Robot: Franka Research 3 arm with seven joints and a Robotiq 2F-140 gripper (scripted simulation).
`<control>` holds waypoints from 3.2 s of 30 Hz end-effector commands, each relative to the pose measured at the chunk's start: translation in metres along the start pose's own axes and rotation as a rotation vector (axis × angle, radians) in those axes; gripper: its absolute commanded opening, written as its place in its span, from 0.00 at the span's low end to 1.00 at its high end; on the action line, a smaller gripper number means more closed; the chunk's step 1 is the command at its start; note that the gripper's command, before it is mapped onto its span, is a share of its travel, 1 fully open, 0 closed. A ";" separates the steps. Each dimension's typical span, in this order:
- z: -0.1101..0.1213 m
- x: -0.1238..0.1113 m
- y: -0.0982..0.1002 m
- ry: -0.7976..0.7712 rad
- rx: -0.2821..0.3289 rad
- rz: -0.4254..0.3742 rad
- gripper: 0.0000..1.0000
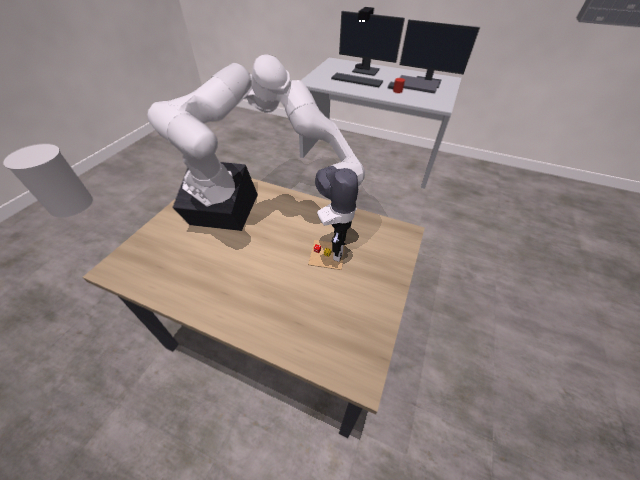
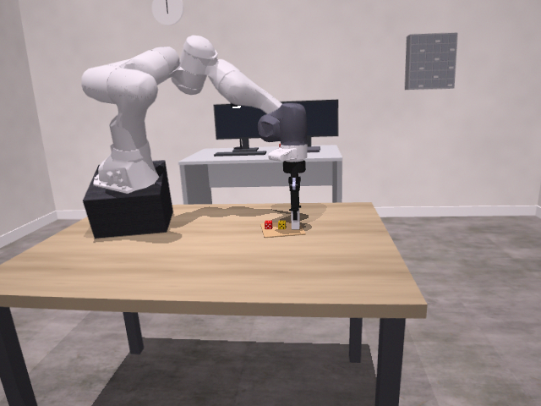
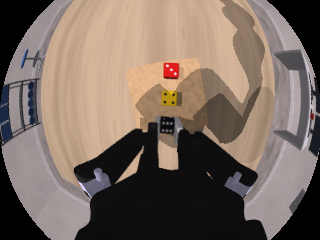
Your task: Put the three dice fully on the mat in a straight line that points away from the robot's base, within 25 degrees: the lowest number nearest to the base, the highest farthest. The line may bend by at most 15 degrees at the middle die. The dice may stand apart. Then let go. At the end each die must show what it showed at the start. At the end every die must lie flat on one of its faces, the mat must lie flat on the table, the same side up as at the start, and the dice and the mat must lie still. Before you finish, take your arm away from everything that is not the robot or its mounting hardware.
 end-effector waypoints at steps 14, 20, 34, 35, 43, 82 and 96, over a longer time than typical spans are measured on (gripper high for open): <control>0.000 0.000 -0.001 0.005 0.000 -0.002 0.25; 0.000 0.000 -0.001 0.005 0.000 -0.002 0.25; 0.000 0.000 0.019 0.005 0.000 -0.002 0.25; 0.000 0.000 0.024 0.005 0.000 -0.002 0.25; 0.000 0.000 0.067 0.005 0.000 -0.002 0.25; 0.000 0.000 0.093 0.005 0.000 -0.002 1.00; 0.000 0.000 0.138 0.005 0.000 -0.002 1.00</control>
Point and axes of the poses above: the point where the finger pads meet when closed, its own y axis back along the fingers, its own z axis across the jaws, x = y × z, the point moved 9 cm from there along y, back along the fingers, and after that the axes turned 10 degrees about -y, right-handed, at the moved point
